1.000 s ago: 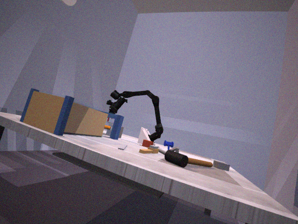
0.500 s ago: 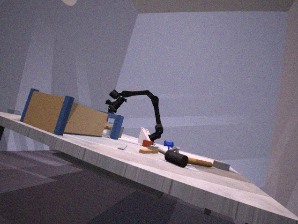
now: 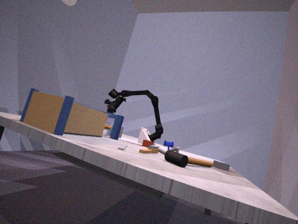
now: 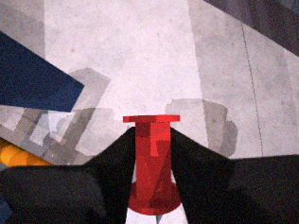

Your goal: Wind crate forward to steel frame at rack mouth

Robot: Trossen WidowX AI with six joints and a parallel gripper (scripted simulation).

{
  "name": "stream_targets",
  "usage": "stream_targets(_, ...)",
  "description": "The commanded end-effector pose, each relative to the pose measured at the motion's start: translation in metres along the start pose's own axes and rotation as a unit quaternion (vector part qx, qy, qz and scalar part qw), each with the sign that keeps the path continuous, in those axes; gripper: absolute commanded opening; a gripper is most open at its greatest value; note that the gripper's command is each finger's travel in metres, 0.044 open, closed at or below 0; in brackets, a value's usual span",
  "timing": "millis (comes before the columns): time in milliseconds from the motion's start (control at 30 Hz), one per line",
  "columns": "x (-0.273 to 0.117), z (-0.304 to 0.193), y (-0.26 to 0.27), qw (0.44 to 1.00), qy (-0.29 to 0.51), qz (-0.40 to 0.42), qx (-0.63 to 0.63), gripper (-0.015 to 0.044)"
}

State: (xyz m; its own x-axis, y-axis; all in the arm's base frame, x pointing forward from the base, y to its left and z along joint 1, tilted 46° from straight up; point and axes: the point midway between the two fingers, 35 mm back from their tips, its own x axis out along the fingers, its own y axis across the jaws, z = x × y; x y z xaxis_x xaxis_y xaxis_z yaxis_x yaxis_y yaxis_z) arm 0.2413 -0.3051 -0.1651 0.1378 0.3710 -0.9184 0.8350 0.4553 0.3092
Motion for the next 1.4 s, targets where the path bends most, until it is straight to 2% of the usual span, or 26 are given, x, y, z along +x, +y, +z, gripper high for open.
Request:
stream_targets(0, 0.005, 0.001, 0.024, 1.0, 0.002, 0.017, -0.013, 0.0)
stream_targets(1367, 0.0, -0.009, 0.08, 1.0, 0.004, 0.019, -0.013, 0.0)
